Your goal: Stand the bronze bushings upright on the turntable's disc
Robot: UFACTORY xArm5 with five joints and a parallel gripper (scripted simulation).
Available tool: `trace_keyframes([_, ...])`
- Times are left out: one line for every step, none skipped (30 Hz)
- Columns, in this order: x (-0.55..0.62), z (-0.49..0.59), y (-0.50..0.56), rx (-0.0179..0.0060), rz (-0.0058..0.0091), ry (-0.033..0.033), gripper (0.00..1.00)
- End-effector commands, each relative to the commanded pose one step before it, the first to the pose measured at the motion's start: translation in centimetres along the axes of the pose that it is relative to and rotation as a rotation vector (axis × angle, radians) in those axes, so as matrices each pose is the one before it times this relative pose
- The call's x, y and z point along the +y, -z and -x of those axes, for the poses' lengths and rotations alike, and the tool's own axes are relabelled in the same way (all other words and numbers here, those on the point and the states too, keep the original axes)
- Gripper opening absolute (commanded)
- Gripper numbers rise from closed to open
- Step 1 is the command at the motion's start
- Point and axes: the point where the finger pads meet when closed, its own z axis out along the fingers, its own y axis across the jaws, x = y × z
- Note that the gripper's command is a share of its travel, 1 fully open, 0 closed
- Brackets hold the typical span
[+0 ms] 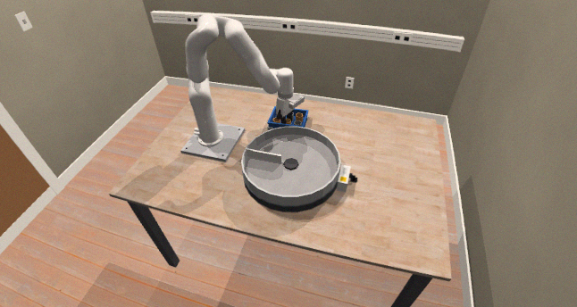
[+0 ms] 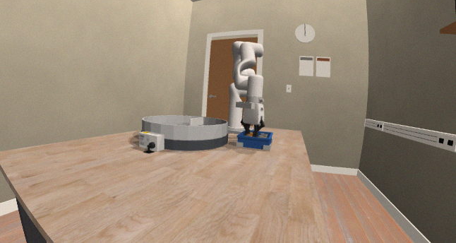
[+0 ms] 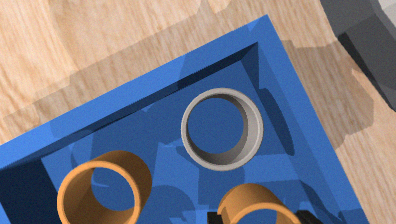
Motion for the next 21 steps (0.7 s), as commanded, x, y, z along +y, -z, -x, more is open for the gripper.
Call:
trace_keyframes([-0.076,-0.057,0.078,0.00148,-0.00201,-0.00001,0.00])
trace_keyframes([0.000,0.000,0.000,0.00000,0.00000,0.00000,0.00])
trace_keyframes([0.000,0.000,0.000,0.00000,0.00000,0.00000,0.00])
trace_keyframes([0.000,0.000,0.000,0.00000,0.00000,0.00000,0.00])
trace_keyframes([0.000,0.000,0.000,0.00000,0.00000,0.00000,0.00])
trace_keyframes([0.000,0.000,0.000,0.00000,0.00000,0.00000,0.00])
trace_keyframes([0.000,0.000,0.000,0.00000,0.00000,0.00000,0.00])
trace_keyframes([0.000,0.000,0.001,0.00000,0.00000,0.00000,0.00])
trace_keyframes([0.000,0.000,0.008,0.00000,0.00000,0.00000,0.00])
trace_keyframes([0.000,0.000,0.021,0.00000,0.00000,0.00000,0.00])
trace_keyframes([0.000,0.000,0.000,0.00000,0.00000,0.00000,0.00])
trace_keyframes([0.000,0.000,0.000,0.00000,0.00000,0.00000,0.00])
trace_keyframes([0.000,-0.001,0.038,0.00000,0.00000,0.00000,0.00])
trace_keyframes([0.000,-0.001,0.060,0.00001,-0.00001,0.00000,0.00])
trace_keyframes([0.000,-0.001,0.086,0.00001,-0.00001,0.00000,0.00])
trace_keyframes([0.001,-0.001,0.114,0.00001,-0.00001,0.00000,0.00])
trace_keyframes([0.002,-0.001,0.145,0.00001,-0.00002,0.00000,0.00])
trace_keyframes([0.003,-0.001,0.176,0.00002,-0.00002,0.00000,0.00])
trace_keyframes([0.004,0.000,0.209,0.00002,-0.00003,0.00000,0.00])
trace_keyframes([0.001,-0.003,0.239,0.00001,-0.00001,0.00000,0.00])
trace_keyframes([0.002,-0.003,0.270,0.00000,0.00000,0.00000,0.00])
